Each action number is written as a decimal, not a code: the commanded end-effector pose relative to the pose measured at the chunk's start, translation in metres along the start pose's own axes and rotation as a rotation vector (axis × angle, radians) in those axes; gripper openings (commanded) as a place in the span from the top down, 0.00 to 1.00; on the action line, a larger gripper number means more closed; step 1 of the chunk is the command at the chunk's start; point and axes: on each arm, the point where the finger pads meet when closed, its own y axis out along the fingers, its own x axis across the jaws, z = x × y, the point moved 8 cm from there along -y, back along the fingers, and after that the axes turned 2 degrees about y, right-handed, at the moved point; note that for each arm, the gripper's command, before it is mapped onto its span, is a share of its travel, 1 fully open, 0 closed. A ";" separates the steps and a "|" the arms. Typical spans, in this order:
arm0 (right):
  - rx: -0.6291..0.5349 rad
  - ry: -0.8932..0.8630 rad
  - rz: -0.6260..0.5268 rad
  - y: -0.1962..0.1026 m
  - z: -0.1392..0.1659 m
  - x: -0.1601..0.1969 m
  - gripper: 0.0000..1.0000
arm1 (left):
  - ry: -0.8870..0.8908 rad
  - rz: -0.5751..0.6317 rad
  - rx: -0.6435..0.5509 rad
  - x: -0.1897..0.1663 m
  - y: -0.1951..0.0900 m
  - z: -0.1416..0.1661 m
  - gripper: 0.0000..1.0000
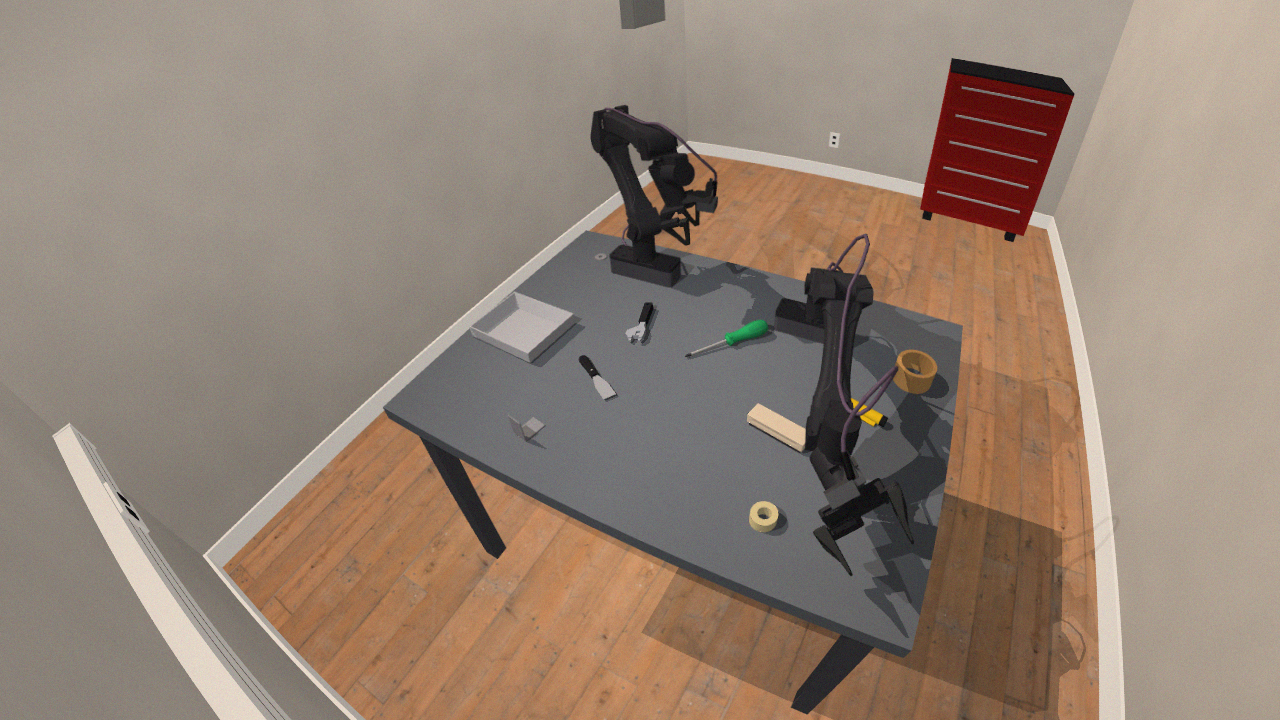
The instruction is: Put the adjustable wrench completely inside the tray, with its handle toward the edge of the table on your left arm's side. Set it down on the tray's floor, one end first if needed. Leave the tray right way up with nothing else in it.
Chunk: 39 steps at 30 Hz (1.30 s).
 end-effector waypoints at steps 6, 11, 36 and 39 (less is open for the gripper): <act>-0.010 -0.004 0.005 -0.002 -0.002 0.000 0.00 | -0.012 -0.012 -0.023 0.006 0.001 -0.011 0.00; -0.010 -0.004 0.005 -0.002 -0.002 0.000 0.00 | -0.012 -0.012 -0.023 0.006 0.001 -0.011 0.00; -0.095 0.761 0.395 0.002 0.055 -0.060 0.00 | -0.149 0.210 -0.032 0.038 -0.083 -0.069 0.00; -0.098 0.926 0.463 0.005 0.068 -0.074 0.00 | -0.188 0.283 -0.022 0.051 -0.115 -0.088 0.00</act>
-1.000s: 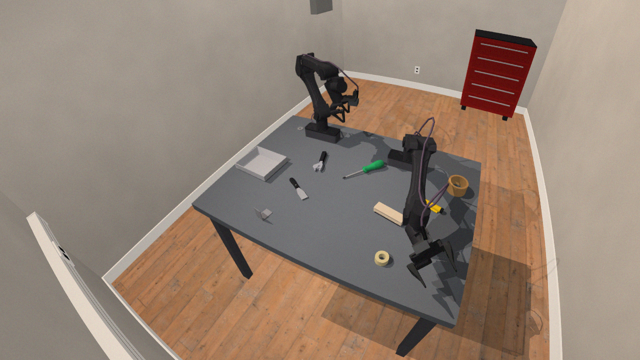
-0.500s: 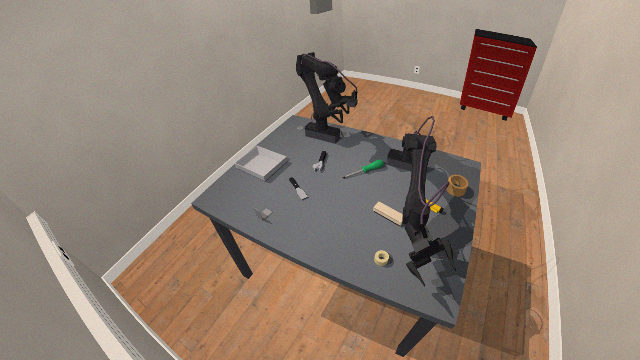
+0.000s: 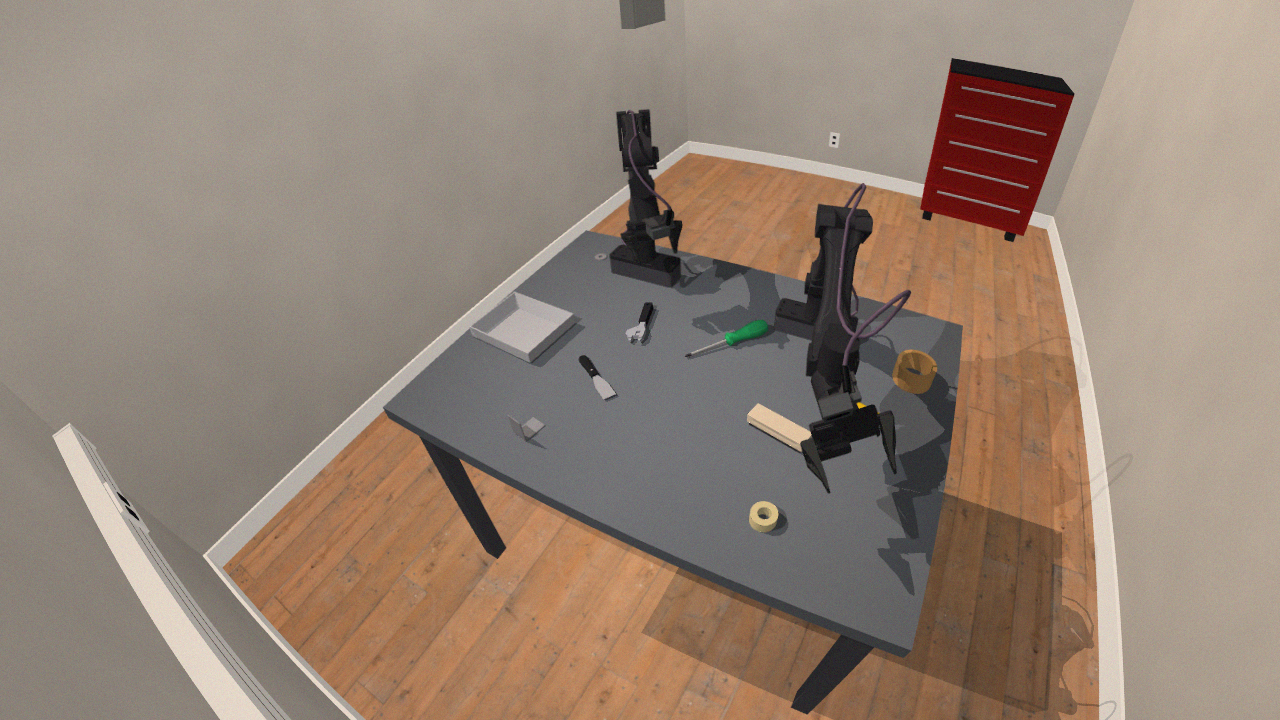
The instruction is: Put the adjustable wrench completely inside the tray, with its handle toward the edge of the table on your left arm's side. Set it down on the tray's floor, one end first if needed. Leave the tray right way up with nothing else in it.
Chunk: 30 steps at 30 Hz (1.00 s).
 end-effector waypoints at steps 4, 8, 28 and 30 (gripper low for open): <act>-0.046 0.303 0.157 0.016 -0.004 -0.029 0.00 | -0.107 0.173 0.004 0.008 -0.067 -0.052 0.00; -0.044 0.373 0.188 0.020 -0.003 -0.037 0.00 | -0.159 0.256 0.014 0.015 -0.108 -0.079 0.00; -0.032 0.426 0.208 0.025 -0.002 -0.043 0.23 | -0.342 0.484 -0.096 0.055 -0.250 -0.200 0.00; -0.034 0.431 0.208 0.027 -0.004 -0.043 0.34 | -0.345 0.487 -0.102 0.056 -0.253 -0.203 0.00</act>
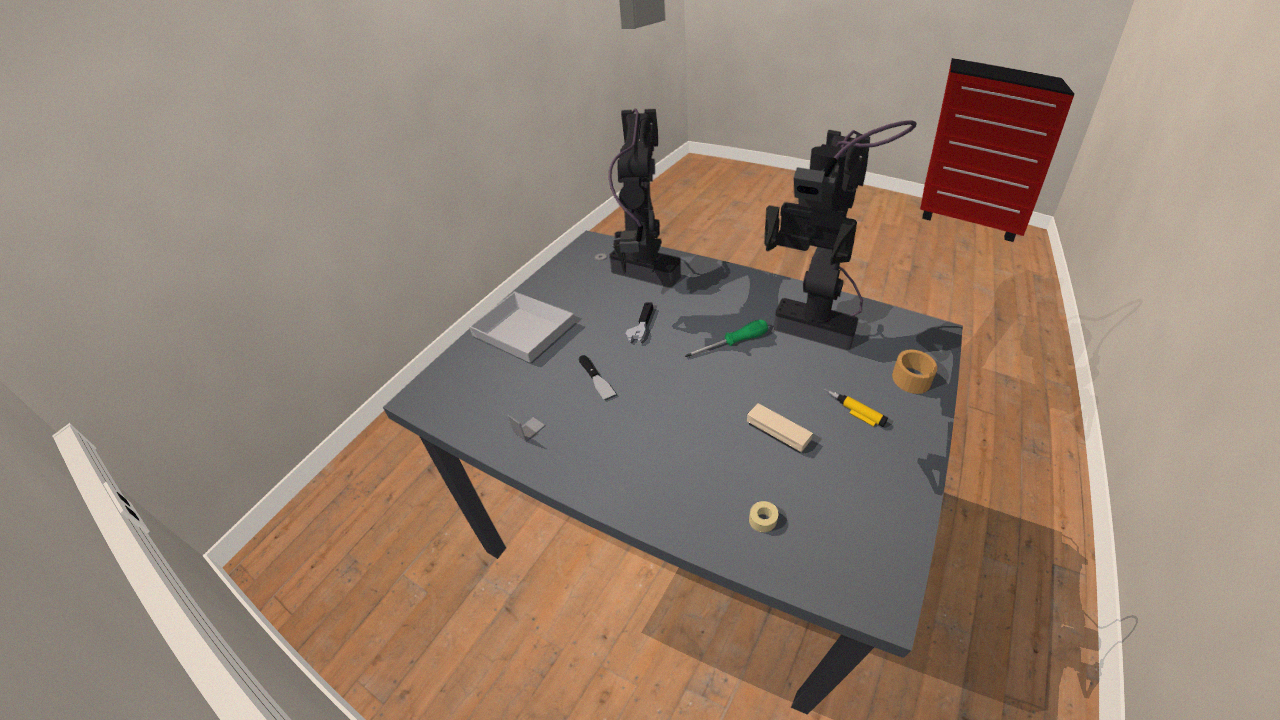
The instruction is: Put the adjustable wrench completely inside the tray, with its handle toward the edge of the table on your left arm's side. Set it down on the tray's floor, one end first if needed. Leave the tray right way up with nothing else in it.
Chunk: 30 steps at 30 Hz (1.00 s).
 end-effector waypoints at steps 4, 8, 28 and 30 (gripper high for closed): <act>0.018 0.068 0.024 0.017 -0.012 0.000 0.55 | -0.029 0.033 0.003 -0.006 -0.012 -0.017 0.00; 0.108 0.105 0.032 0.040 -0.021 0.003 0.55 | -0.021 0.043 0.043 -0.008 -0.013 -0.011 0.00; 0.413 0.189 0.055 0.111 -0.028 0.008 0.55 | 0.112 0.707 0.406 -0.128 -0.160 0.036 0.00; 0.418 0.195 0.057 0.113 -0.029 0.006 0.55 | 0.135 0.778 0.421 -0.131 -0.177 0.038 0.00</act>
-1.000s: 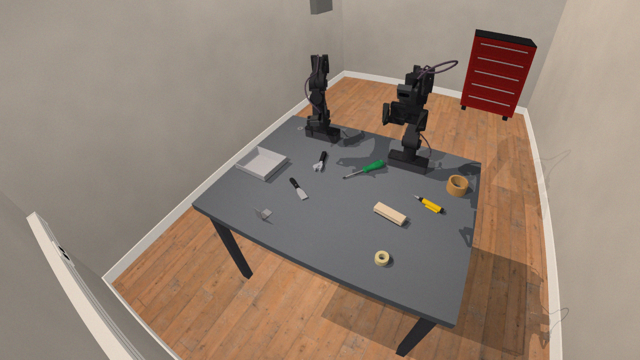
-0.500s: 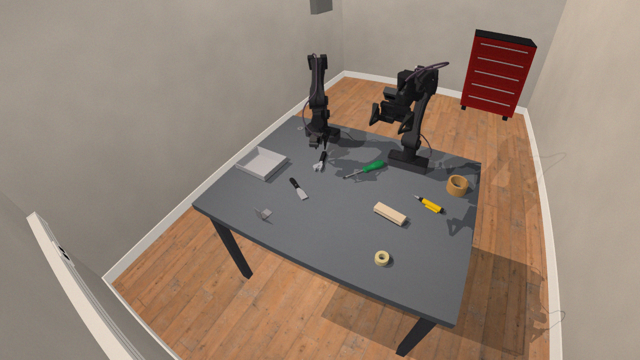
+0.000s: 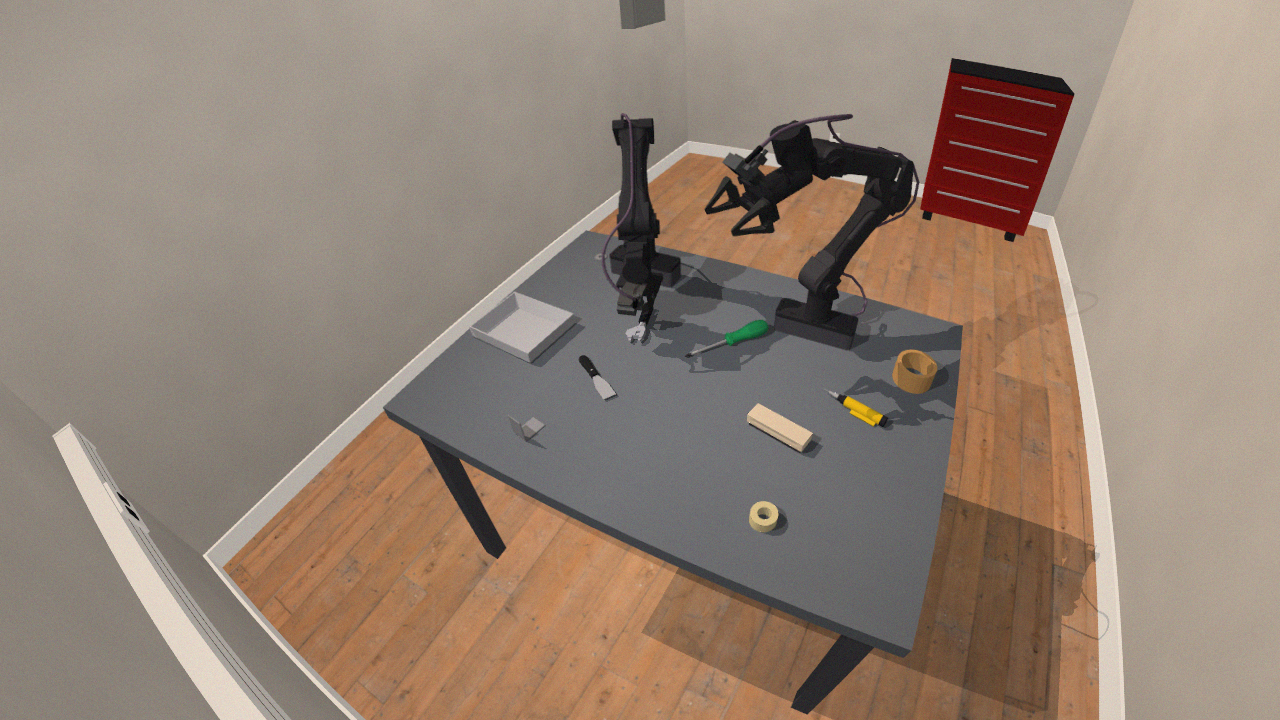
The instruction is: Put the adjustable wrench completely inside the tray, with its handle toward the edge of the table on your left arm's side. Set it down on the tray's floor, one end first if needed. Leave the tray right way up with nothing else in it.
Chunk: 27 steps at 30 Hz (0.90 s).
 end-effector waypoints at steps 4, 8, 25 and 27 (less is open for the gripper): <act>-0.026 0.007 -0.013 -0.005 -0.012 0.005 0.55 | 0.066 0.156 0.136 -0.035 -0.033 0.035 0.00; -0.024 0.006 -0.013 -0.004 -0.012 0.005 0.55 | 0.123 0.271 0.172 -0.050 -0.053 0.048 0.00; -0.024 0.006 -0.013 -0.004 -0.012 0.005 0.55 | 0.261 0.497 0.245 -0.064 -0.097 0.085 0.00; -0.032 0.001 -0.015 -0.002 -0.014 0.007 0.55 | 0.261 0.497 0.245 -0.064 -0.097 0.085 0.00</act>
